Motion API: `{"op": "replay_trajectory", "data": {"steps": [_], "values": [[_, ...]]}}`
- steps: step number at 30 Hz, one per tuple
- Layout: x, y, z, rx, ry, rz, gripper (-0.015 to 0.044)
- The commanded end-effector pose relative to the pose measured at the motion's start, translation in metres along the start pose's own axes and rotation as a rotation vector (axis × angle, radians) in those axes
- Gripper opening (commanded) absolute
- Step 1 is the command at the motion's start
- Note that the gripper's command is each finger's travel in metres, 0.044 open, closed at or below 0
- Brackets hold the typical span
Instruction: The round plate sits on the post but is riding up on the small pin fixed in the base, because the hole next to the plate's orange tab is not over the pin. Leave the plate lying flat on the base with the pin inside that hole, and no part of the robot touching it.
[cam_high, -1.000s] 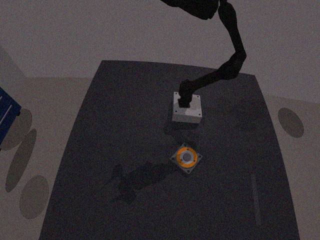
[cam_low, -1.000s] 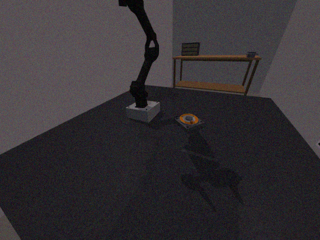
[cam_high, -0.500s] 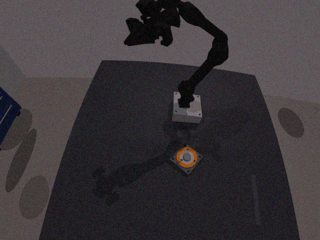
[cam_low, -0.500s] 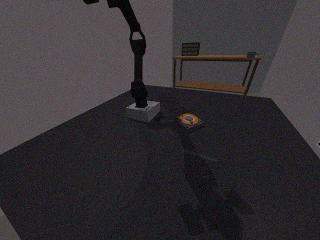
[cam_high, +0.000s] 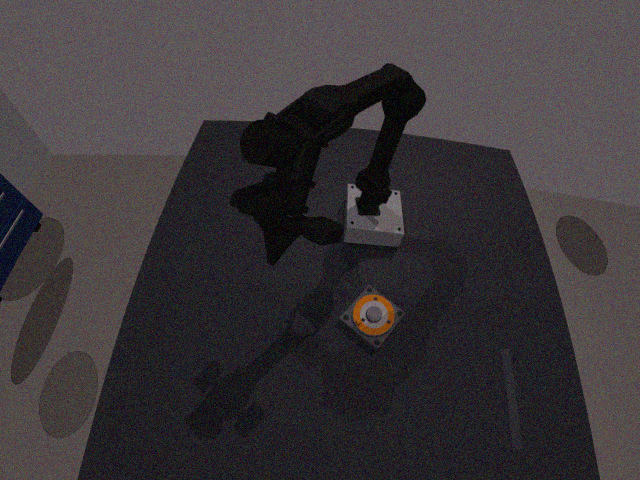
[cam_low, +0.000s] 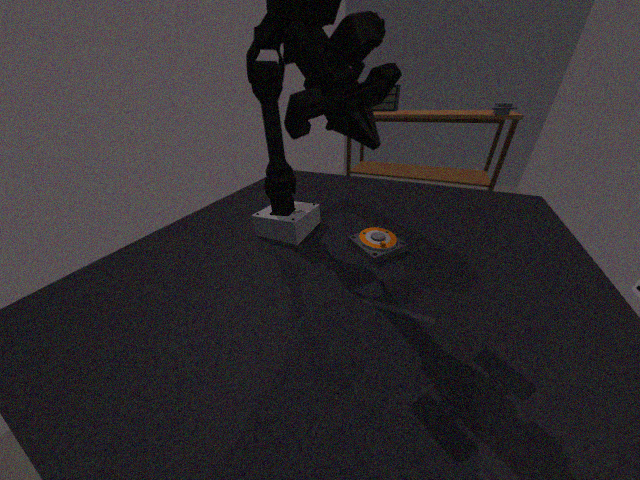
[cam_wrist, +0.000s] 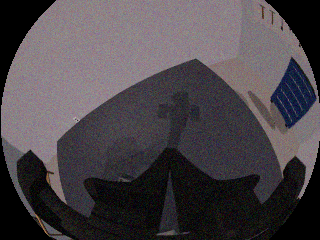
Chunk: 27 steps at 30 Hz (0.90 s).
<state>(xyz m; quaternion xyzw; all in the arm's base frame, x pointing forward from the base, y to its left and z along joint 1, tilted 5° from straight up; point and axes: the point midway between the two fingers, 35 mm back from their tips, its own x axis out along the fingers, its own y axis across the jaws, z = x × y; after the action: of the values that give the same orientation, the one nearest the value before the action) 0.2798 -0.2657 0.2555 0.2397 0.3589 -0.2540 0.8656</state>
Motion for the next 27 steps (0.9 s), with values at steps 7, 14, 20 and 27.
{"op": "replay_trajectory", "data": {"steps": [7,14,20,27], "values": [[0.107,0.082,-0.11,-0.26,0.458,0.044,0.0],[0.141,0.123,-0.194,-0.478,0.714,0.024,0.0],[0.147,0.134,-0.216,-0.54,0.776,0.013,0.0],[0.175,0.128,-0.241,-0.54,0.776,0.014,0.0]]}}
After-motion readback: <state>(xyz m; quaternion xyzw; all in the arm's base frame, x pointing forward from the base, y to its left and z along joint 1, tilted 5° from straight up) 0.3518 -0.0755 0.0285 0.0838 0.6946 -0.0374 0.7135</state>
